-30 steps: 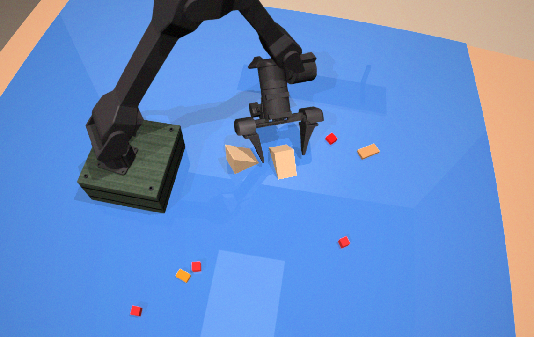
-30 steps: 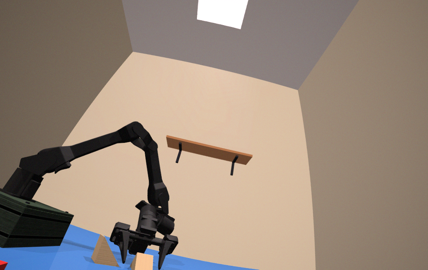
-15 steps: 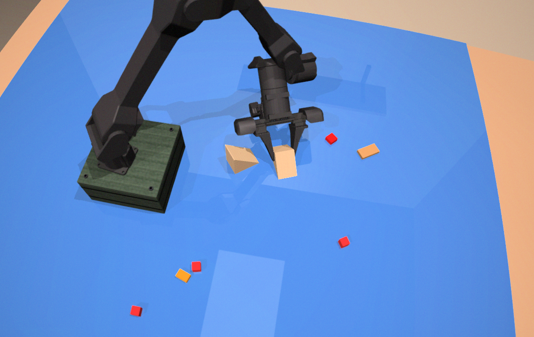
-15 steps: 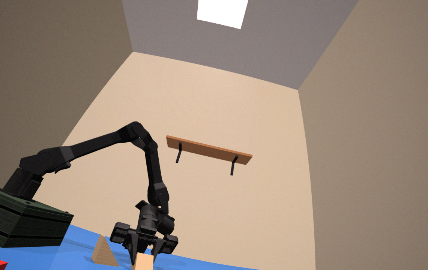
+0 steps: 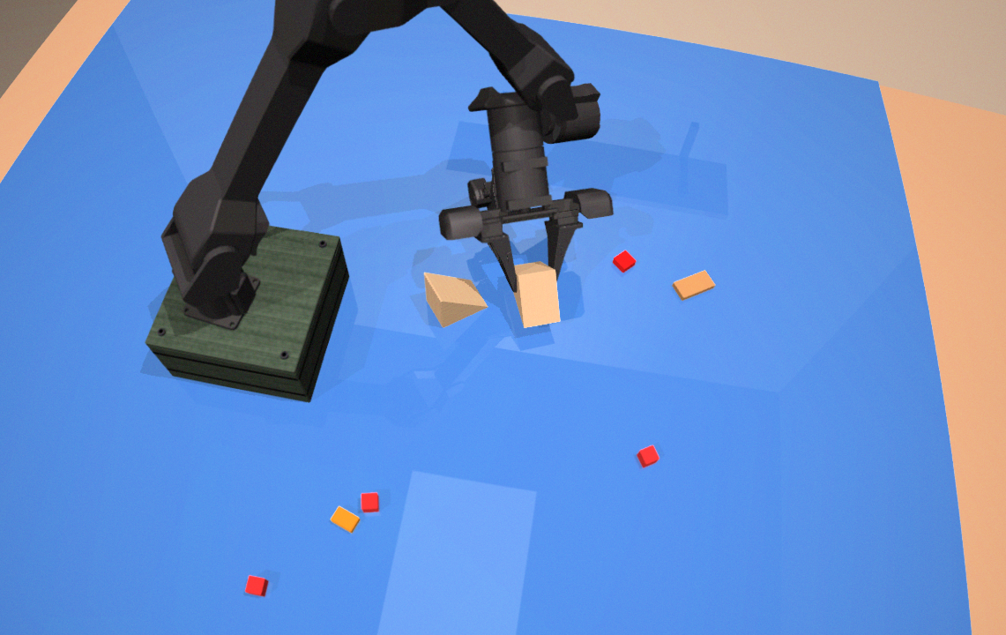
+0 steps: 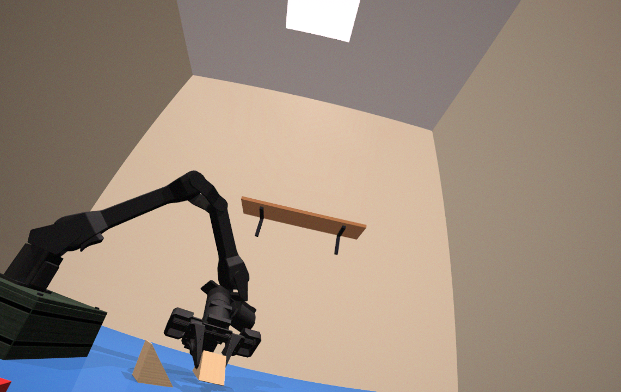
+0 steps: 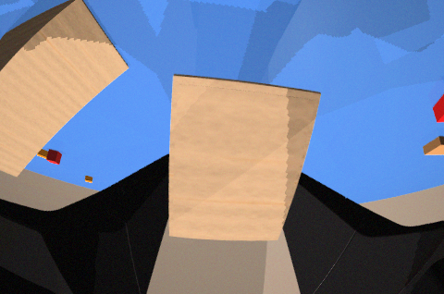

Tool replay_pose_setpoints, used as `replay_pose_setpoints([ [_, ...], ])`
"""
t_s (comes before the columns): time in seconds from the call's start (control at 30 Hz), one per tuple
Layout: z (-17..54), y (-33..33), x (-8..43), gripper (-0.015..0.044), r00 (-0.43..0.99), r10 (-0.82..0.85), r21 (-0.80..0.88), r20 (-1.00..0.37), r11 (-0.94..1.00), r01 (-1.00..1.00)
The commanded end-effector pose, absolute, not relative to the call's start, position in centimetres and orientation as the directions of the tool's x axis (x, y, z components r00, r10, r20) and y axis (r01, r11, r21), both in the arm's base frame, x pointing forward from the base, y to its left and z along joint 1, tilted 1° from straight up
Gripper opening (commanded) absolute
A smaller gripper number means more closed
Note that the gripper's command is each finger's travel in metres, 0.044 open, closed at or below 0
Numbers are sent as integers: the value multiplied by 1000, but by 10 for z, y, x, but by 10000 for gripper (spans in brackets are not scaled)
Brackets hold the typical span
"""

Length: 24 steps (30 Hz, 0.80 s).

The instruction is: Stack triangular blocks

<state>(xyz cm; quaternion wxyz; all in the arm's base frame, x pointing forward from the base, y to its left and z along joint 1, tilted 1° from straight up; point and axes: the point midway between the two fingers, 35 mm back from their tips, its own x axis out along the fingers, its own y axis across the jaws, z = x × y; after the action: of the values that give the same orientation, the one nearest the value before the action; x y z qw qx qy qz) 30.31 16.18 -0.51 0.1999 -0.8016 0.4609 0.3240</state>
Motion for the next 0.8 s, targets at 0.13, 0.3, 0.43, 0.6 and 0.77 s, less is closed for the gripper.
replay_pose_setpoints([
  [0.13,36,165,305,0,377,-596,-48,-709,-493,-869],
  [0.3,61,163,303,0,377,-596,-48,-709,-493,-869],
  [0.43,68,162,302,0,377,-596,-48,-709,-493,-869],
  [0.6,65,161,301,0,373,-600,-41,-708,-492,-869],
  [0.77,64,159,301,0,354,-590,-133,-726,-384,-913],
])
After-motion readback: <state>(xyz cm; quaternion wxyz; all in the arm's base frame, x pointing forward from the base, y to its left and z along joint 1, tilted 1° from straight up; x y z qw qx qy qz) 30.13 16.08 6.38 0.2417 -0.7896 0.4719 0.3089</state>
